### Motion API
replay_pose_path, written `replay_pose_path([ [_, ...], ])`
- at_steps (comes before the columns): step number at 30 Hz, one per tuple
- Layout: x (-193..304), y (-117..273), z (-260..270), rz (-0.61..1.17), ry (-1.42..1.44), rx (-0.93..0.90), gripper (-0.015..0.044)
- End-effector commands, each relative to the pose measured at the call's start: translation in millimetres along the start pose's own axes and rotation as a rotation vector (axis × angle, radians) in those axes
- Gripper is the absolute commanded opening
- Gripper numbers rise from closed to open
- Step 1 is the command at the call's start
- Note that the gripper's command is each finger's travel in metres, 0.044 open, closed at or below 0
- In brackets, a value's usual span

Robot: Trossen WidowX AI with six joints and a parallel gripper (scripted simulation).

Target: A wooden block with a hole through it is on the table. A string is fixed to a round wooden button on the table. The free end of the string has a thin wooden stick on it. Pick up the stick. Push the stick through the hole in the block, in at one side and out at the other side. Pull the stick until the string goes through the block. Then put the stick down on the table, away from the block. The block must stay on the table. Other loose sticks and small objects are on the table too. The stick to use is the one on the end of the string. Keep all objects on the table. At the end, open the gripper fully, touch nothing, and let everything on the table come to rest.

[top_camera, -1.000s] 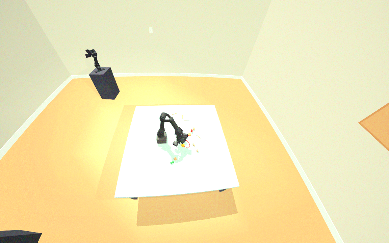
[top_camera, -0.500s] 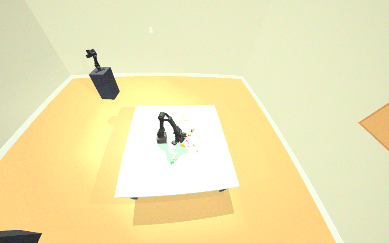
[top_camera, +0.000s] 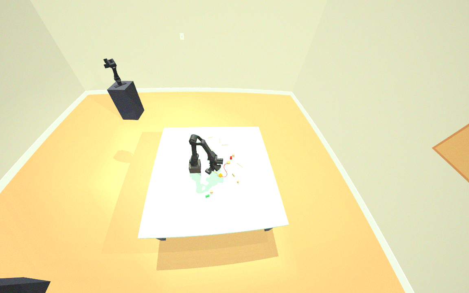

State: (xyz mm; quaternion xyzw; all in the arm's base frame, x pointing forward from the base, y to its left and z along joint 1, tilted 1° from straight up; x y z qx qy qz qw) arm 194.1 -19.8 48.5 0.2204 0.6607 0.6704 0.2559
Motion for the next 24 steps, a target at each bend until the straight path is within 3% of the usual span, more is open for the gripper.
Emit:
replay_pose_path([
  [1, 4.9, 0.5, -0.4, -0.004, -0.005, 0.000, 0.0000],
  [24, 36.7, -9.5, -1.1, -0.003, 0.001, 0.008, 0.0000],
])
Point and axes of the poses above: the point midway between the two fingers, 35 mm back from their tips, its own y axis back along the fingers, its own z axis across the jaws, x = y × z, the point moved 10 cm from there along y, back along the fingers, and after that the axes turned 4 degrees about -y, right-handed, at the moved point
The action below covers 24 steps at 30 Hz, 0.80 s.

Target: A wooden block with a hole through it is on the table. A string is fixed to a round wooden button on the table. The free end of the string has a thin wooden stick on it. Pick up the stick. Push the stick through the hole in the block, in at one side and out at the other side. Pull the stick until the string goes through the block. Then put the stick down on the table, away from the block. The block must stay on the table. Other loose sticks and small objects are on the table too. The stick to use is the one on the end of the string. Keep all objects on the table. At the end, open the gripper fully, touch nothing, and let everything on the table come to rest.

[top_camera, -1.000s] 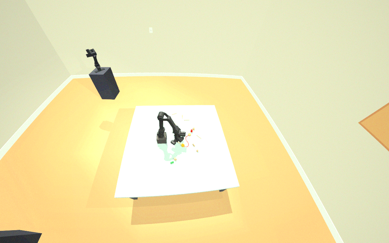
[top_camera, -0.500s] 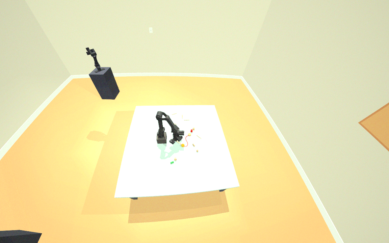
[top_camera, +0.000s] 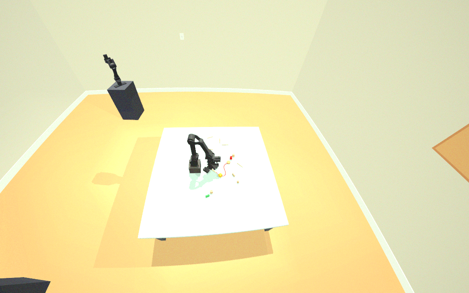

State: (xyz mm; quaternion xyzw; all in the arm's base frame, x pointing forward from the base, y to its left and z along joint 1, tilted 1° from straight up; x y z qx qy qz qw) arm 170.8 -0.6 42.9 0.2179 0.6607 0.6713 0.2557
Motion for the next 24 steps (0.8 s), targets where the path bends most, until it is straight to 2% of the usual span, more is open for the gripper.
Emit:
replay_pose_path([
  [1, 6.8, -5.6, -1.0, -0.001, -0.003, 0.011, 0.0000],
  [3, 6.8, -5.6, -1.0, -0.001, -0.003, 0.011, 0.0000],
  [11, 2.9, 3.3, 0.6, 0.005, 0.002, 0.007, 0.0210],
  [18, -0.9, 75.4, 1.9, 0.006, 0.002, -0.002, 0.0210],
  [24, -0.6, 77.4, 1.6, 0.006, 0.002, -0.002, 0.0210],
])
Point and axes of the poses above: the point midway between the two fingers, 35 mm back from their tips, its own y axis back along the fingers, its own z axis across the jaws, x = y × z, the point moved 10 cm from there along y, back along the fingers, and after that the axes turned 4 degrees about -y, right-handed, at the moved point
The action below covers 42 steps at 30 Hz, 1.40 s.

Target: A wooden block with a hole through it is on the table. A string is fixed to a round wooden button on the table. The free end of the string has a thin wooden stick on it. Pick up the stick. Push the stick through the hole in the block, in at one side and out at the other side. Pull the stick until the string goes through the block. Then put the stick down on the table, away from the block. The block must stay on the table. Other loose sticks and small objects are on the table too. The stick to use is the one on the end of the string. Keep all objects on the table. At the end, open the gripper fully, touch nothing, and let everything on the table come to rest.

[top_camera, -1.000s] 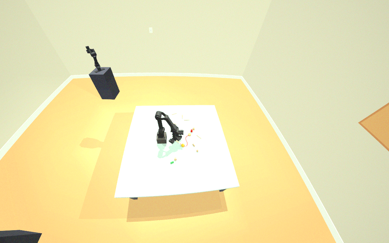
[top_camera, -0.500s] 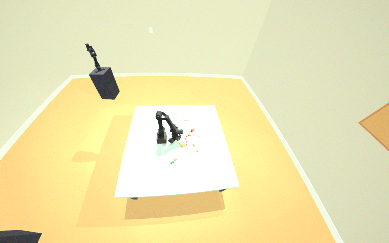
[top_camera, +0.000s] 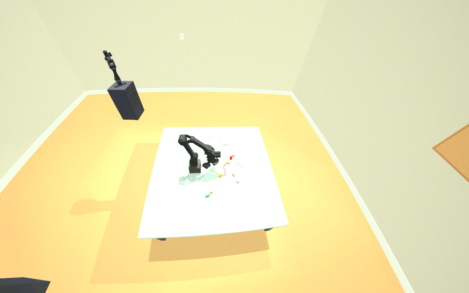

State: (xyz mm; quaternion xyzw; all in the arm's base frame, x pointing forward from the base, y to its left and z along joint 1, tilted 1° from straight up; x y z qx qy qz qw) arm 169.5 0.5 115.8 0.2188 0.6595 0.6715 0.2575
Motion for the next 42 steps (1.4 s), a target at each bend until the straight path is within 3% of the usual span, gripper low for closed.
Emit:
replay_pose_path([
  [1, 0.0, 0.0, 0.0, 0.000, 0.000, 0.000, 0.0236],
  [7, -0.3, 2.3, 0.1, 0.000, 0.000, 0.000, 0.0394],
  [9, -1.5, 19.9, 0.6, 0.002, 0.000, 0.001, 0.0440],
  [42, -2.1, 26.0, 0.9, -0.003, -0.003, -0.002, 0.0440],
])
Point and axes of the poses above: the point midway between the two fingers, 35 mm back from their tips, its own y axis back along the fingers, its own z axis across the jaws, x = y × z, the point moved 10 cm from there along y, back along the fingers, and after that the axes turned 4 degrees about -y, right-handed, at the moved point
